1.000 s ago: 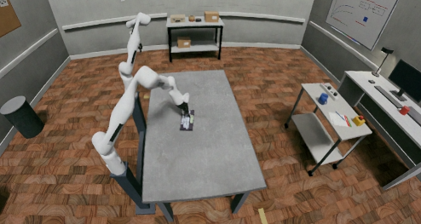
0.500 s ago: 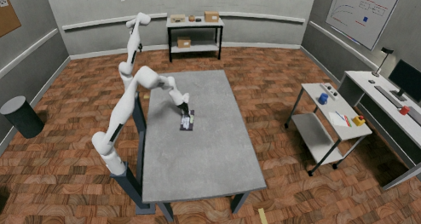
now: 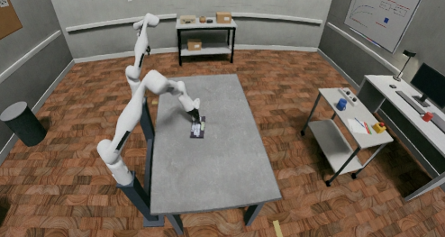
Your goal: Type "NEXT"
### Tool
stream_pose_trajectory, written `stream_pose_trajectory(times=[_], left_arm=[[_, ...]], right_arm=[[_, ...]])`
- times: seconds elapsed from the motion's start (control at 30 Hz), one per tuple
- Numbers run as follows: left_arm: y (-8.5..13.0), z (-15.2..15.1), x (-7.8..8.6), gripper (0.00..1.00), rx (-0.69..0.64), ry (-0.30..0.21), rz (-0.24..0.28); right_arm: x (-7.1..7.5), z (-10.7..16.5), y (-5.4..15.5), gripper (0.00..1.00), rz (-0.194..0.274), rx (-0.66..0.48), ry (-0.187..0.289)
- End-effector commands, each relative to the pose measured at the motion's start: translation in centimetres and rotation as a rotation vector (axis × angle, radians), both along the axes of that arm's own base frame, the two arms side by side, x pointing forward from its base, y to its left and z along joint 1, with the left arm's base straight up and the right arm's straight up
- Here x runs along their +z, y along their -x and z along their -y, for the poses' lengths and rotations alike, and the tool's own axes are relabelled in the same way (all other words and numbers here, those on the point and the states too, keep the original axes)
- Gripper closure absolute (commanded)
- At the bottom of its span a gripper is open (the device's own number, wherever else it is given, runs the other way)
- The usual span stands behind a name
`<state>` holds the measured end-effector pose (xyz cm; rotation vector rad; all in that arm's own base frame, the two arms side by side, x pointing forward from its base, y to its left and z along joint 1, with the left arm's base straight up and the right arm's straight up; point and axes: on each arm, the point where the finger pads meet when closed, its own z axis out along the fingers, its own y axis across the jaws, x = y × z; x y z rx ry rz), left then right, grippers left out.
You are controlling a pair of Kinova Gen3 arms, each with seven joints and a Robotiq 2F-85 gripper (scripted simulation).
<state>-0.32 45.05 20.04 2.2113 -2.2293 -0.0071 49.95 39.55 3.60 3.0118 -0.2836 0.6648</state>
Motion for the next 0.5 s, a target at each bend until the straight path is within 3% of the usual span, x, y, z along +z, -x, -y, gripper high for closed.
stream_pose_trajectory(times=[0.0,0.23,0.47], left_arm=[[0.0,0.0,0.0,0.002,0.016,0.002,0.004],[0.0,0.0,0.0,0.002,0.016,0.002,0.004],[0.0,0.0,0.0,0.002,0.016,0.002,0.004]], right_arm=[[-0.2,-0.1,-0.1,0.903,0.005,0.001,-0.004],[-0.2,0.0,-0.1,0.903,0.005,0.000,-0.001],[1.1,-0.1,-0.3,0.903,0.010,0.013,0.001]])
